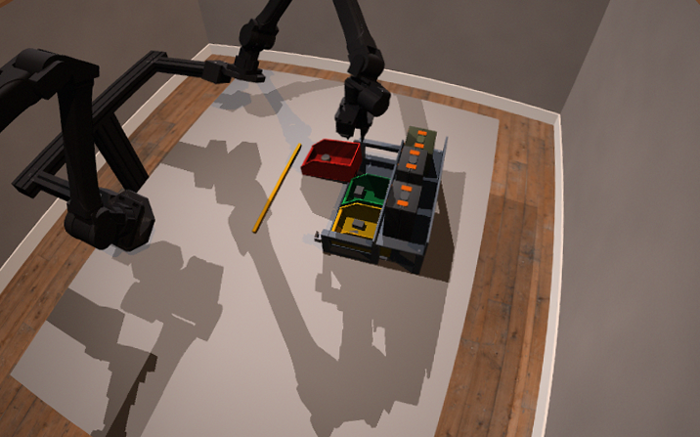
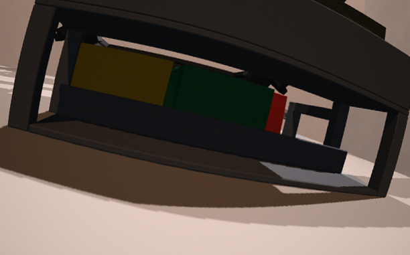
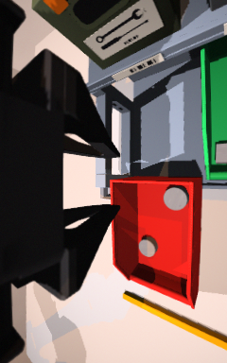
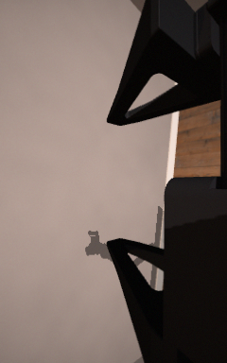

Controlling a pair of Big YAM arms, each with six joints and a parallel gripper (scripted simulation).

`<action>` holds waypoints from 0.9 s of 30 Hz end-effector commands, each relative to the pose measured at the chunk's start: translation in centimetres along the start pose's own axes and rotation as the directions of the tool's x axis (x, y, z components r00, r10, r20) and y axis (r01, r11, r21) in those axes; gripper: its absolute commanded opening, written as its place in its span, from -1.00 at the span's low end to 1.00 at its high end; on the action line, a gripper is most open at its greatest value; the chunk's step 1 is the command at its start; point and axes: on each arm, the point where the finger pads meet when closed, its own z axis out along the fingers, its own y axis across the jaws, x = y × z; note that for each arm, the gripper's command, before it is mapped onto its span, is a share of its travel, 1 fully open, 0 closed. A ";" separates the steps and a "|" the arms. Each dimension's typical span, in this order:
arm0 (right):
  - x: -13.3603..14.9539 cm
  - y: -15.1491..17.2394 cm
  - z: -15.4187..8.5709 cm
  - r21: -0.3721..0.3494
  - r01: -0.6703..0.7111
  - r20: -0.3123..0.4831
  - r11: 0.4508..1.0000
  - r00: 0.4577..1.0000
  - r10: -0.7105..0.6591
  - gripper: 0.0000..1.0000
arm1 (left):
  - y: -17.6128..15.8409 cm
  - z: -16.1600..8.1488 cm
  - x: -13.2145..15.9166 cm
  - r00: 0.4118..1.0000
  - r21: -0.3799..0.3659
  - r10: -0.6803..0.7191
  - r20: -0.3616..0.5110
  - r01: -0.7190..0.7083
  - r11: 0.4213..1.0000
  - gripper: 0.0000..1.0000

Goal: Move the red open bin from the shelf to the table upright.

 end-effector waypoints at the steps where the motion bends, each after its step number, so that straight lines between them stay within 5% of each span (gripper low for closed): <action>1: -1.7 -0.4 -0.9 0.011 0.000 0.048 1.000 0.999 -0.001 1.00 | 2.0 -4.0 -1.4 0.999 -0.066 -0.016 0.046 0.019 0.998 -0.15; 19: -1.7 -0.4 -0.9 0.011 0.000 0.048 1.000 0.999 -0.001 1.00 | 1.9 -3.4 -1.6 0.999 -0.074 -0.011 0.050 0.014 0.997 -0.15; 27: -1.7 -0.4 -0.9 0.011 0.000 0.048 1.000 0.999 -0.001 1.00 | -0.3 -0.4 -1.8 0.999 -0.031 0.033 0.016 -0.033 0.999 -0.15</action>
